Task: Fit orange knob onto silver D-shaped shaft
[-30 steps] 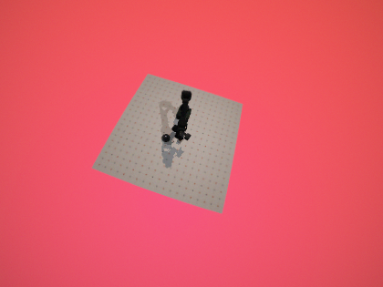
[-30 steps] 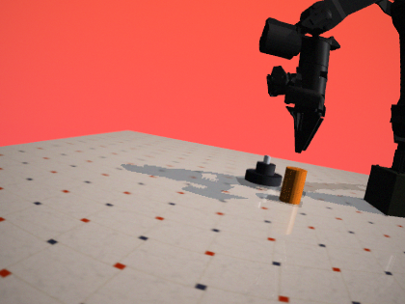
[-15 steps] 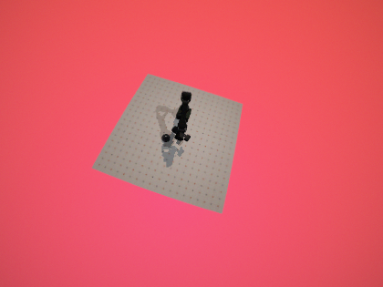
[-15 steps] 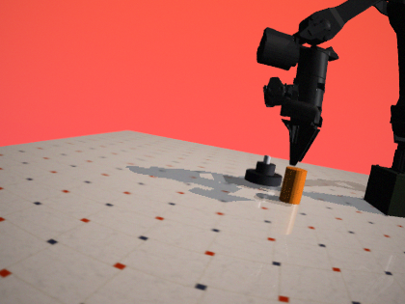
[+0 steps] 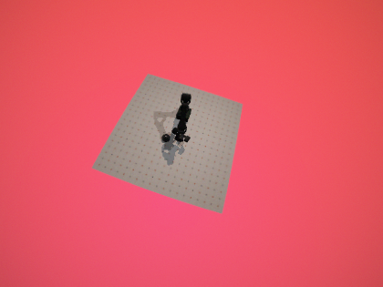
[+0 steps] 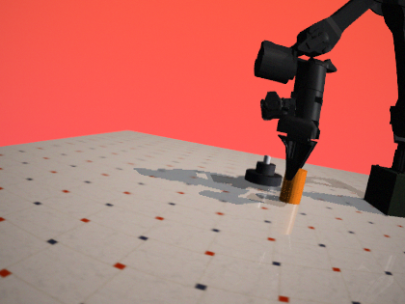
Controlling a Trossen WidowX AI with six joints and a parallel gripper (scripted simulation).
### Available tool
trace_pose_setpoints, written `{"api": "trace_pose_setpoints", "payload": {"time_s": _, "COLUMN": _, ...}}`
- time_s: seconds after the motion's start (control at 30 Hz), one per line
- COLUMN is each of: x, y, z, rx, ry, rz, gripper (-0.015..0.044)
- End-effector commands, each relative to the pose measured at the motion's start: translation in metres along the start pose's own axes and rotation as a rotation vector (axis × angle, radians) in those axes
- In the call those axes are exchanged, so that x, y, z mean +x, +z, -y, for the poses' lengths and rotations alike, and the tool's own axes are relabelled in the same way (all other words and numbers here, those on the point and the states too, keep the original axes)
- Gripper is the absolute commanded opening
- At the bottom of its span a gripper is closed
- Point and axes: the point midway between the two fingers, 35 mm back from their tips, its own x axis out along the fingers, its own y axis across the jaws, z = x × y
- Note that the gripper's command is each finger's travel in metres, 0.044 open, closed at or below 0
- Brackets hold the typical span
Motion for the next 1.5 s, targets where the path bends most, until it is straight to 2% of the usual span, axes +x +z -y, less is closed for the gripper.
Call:
{"api": "trace_pose_setpoints", "payload": {"time_s": 0.0, "x": 0.009, "y": -0.003, "z": 0.002, "rx": 0.005, "ry": -0.010, "rz": -0.012, "gripper": 0.0440}}
{"api": "trace_pose_setpoints", "payload": {"time_s": 0.63, "x": 0.037, "y": -0.005, "z": 0.003, "rx": 0.005, "ry": -0.010, "rz": -0.012, "gripper": 0.0440}}
{"api": "trace_pose_setpoints", "payload": {"time_s": 0.93, "x": 0.037, "y": -0.005, "z": 0.003, "rx": 0.005, "ry": -0.010, "rz": -0.012, "gripper": 0.0204}}
{"api": "trace_pose_setpoints", "payload": {"time_s": 1.17, "x": 0.037, "y": -0.005, "z": 0.003, "rx": 0.005, "ry": -0.010, "rz": -0.012, "gripper": 0.0157}}
{"api": "trace_pose_setpoints", "payload": {"time_s": 1.37, "x": 0.014, "y": 0.002, "z": 0.000, "rx": 0.005, "ry": -0.010, "rz": -0.011, "gripper": 0.0000}}
{"api": "trace_pose_setpoints", "payload": {"time_s": 1.47, "x": -0.006, "y": 0.006, "z": -0.001, "rx": 0.005, "ry": -0.010, "rz": -0.011, "gripper": 0.0000}}
